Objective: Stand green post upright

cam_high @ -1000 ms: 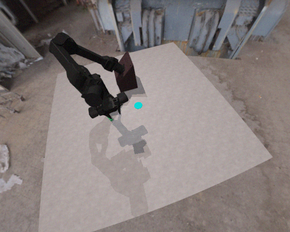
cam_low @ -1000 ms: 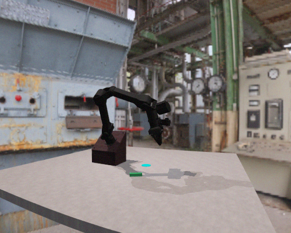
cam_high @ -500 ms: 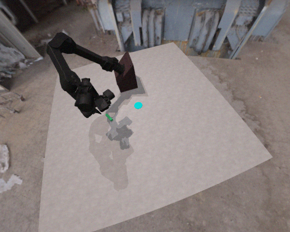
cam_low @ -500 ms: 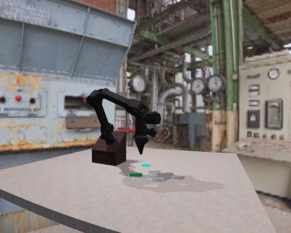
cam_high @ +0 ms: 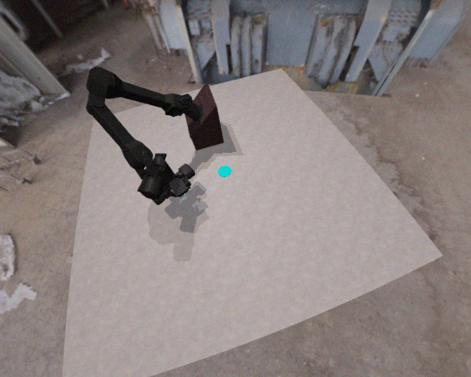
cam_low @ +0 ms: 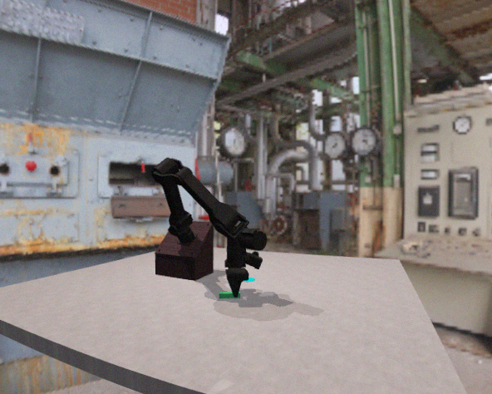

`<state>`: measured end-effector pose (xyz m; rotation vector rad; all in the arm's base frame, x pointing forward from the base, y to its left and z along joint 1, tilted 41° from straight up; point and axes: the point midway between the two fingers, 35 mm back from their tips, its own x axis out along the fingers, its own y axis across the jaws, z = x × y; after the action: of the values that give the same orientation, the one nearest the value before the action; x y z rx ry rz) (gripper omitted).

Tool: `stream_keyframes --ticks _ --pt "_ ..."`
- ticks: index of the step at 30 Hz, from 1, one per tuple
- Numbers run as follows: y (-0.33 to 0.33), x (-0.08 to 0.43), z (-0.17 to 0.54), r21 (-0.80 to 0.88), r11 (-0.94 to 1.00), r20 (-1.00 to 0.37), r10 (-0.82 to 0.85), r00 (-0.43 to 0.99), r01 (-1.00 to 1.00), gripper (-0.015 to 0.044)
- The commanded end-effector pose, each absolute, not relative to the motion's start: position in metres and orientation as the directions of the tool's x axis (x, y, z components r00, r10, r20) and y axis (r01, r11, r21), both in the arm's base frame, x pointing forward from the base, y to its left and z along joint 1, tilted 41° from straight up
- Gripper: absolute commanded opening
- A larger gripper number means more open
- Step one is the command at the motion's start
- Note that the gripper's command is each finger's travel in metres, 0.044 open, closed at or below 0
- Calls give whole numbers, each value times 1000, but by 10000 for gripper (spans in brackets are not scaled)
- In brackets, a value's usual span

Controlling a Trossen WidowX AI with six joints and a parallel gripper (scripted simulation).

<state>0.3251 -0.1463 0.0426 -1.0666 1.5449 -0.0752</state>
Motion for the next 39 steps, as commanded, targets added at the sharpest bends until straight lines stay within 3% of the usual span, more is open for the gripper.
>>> stream_keyframes --ticks 1,5,39 --pt "-146 327 41 -586 571 -754 -645 129 -575 127" --pt "-146 327 41 -586 571 -754 -645 129 -575 23" --pt "-84 320 111 -581 576 -760 -638 128 -575 23"
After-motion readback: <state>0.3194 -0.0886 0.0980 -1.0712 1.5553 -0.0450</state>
